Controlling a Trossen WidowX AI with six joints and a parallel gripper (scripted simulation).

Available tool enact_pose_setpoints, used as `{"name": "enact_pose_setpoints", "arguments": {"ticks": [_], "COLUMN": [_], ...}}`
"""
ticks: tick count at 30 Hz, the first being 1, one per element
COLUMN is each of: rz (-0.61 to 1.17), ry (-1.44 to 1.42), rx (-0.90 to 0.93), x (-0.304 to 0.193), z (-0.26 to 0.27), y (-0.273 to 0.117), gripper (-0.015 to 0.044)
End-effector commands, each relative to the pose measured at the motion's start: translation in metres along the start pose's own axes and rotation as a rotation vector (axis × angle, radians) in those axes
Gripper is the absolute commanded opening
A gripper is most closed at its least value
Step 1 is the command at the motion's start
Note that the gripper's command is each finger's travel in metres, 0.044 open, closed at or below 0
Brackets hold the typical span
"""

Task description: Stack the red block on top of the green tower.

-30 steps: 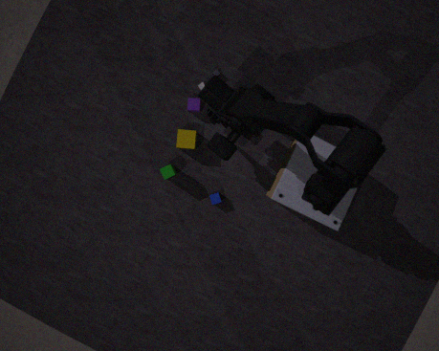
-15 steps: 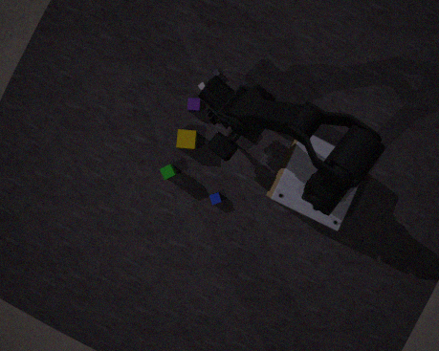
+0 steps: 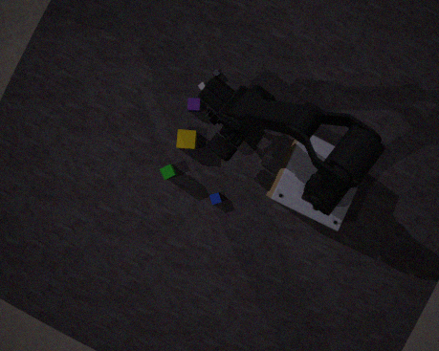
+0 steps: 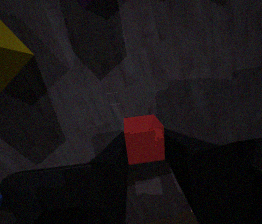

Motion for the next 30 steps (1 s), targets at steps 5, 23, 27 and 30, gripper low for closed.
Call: {"name": "enact_pose_setpoints", "arguments": {"ticks": [5,23,27,30], "rz": [-0.002,-0.002,-0.002,-0.002], "ry": [-0.003,-0.003,-0.003,-0.003], "rx": [-0.005,-0.004,-0.004,-0.004], "x": [0.000,0.001,0.001,0.000], "z": [0.000,0.001,0.001,0.001], "y": [-0.007,-0.088,-0.109,-0.118], "gripper": [0.0000,0.0000,0.0000,0.0000]}}
Point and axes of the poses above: the point midway between the two fingers, 35 mm back from their tips, its own y axis out along the fingers, its own z axis across the jaws, x = y × z, the point moved 7 cm from there along -y, back along the fingers, and after that the axes turned 8 degrees about y, right-handed, at the moved point
